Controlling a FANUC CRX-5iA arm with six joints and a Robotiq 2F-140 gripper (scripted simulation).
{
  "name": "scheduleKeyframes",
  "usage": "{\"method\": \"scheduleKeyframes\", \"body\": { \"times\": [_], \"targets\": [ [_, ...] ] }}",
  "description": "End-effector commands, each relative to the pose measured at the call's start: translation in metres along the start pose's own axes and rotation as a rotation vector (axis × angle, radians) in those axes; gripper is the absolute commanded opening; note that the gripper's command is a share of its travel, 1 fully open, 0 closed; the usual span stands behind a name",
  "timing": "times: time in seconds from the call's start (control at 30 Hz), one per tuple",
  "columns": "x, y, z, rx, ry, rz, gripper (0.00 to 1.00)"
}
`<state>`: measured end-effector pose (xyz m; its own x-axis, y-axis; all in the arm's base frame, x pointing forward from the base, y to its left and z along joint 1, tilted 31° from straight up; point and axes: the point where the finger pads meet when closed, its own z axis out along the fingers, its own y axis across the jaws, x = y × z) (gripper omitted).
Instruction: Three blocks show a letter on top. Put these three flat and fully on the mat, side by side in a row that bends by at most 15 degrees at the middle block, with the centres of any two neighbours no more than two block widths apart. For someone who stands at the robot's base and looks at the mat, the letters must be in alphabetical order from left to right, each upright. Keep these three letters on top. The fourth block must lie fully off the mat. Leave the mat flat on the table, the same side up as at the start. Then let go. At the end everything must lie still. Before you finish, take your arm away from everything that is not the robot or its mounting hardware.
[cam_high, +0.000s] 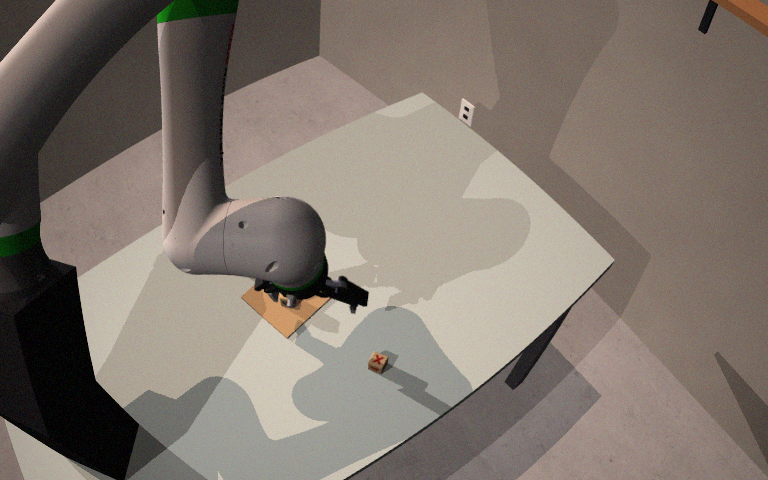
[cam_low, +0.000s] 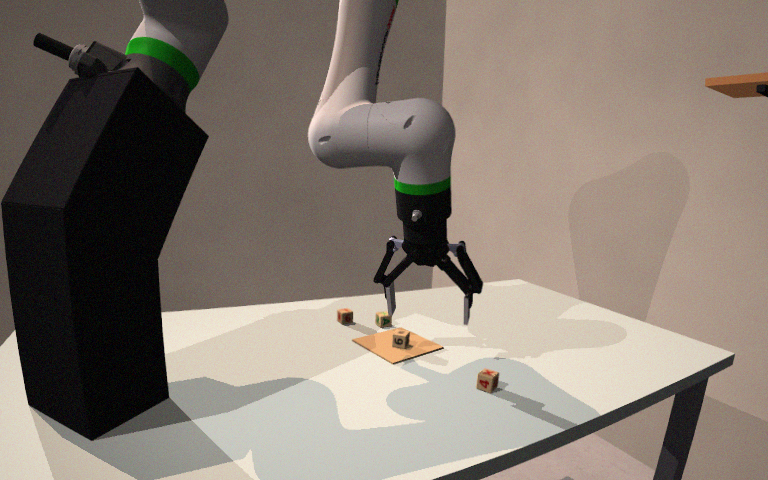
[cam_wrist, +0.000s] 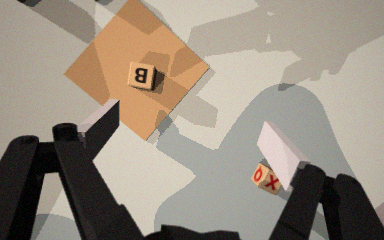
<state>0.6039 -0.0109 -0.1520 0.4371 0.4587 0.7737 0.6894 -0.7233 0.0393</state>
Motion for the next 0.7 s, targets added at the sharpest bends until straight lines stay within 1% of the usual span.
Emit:
{"method": "scheduleKeyframes", "body": {
  "times": [0.0, 0.07, 0.1, 0.17, 0.2, 0.3, 0.33, 0.37, 0.4, 0.43, 0.5, 0.67],
  "targets": [
    [-0.019, 0.041, -0.012, 0.018, 0.003, 0.003, 1.00],
    [-0.019, 0.041, -0.012, 0.018, 0.003, 0.003, 1.00],
    [-0.030, 0.064, -0.021, 0.018, 0.003, 0.003, 1.00],
    [-0.030, 0.064, -0.021, 0.018, 0.003, 0.003, 1.00],
    [-0.041, 0.085, -0.029, 0.018, 0.003, 0.003, 1.00],
    [-0.041, 0.085, -0.029, 0.018, 0.003, 0.003, 1.00],
    [-0.051, 0.104, -0.035, 0.018, 0.003, 0.003, 1.00],
    [-0.051, 0.104, -0.035, 0.018, 0.003, 0.003, 1.00],
    [-0.058, 0.118, -0.040, 0.018, 0.003, 0.003, 1.00],
    [-0.058, 0.118, -0.040, 0.018, 0.003, 0.003, 1.00],
    [-0.065, 0.130, -0.045, 0.018, 0.002, 0.003, 1.00],
    [-0.065, 0.130, -0.045, 0.018, 0.002, 0.003, 1.00]
  ]
}}
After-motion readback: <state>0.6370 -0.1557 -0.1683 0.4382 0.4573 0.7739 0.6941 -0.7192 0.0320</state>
